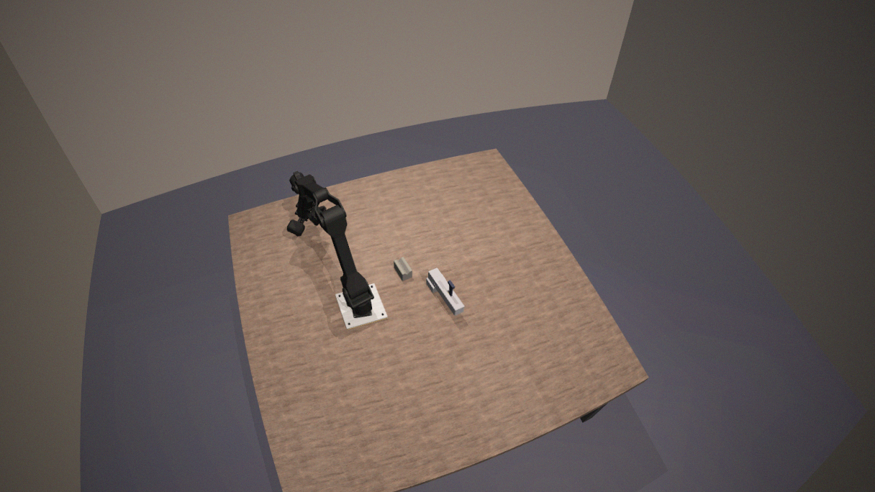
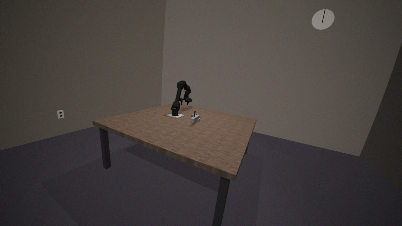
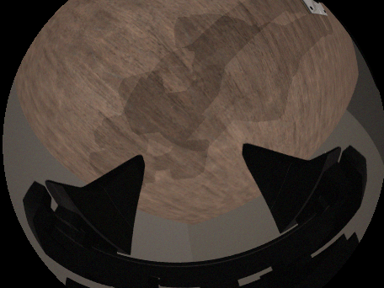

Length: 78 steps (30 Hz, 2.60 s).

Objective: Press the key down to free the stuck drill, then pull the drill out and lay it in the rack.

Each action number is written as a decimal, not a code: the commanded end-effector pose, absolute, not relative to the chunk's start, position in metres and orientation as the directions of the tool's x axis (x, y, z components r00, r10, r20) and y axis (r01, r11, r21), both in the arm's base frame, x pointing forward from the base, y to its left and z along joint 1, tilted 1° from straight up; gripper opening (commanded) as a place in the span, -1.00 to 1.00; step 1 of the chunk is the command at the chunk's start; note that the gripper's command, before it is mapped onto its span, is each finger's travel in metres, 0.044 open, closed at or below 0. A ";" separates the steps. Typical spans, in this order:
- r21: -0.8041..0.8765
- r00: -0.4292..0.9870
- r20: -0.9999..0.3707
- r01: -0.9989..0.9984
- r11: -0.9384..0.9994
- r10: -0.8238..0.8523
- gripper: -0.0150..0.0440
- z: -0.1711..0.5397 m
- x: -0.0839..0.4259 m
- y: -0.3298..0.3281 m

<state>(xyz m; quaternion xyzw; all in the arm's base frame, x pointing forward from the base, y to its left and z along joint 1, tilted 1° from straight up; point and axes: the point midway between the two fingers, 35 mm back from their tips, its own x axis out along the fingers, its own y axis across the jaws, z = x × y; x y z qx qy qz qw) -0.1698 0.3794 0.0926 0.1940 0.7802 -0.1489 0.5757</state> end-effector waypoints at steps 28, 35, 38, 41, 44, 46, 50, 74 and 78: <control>0.192 -0.056 -0.975 0.274 0.942 0.215 -0.49 0.123 0.129 0.358; 0.215 0.037 -0.976 0.287 0.934 0.213 -0.49 0.132 0.202 0.313; 0.202 0.051 -0.979 0.245 0.948 0.195 -0.49 0.135 0.225 0.290; 0.178 0.070 -0.983 0.188 0.966 0.168 -0.49 0.139 0.253 0.254; 0.141 0.084 -0.988 0.115 0.983 0.132 -0.49 0.144 0.281 0.206; 0.118 0.086 -0.990 0.073 0.990 0.112 -0.49 0.147 0.293 0.178; 0.077 0.082 -0.994 -0.005 0.997 0.077 -0.49 0.152 0.310 0.125; 0.003 0.016 -1.000 -0.240 0.971 0.007 -0.49 0.164 0.302 -0.039; 0.000 0.018 -1.000 -0.252 0.968 0.004 -0.49 0.160 0.302 -0.040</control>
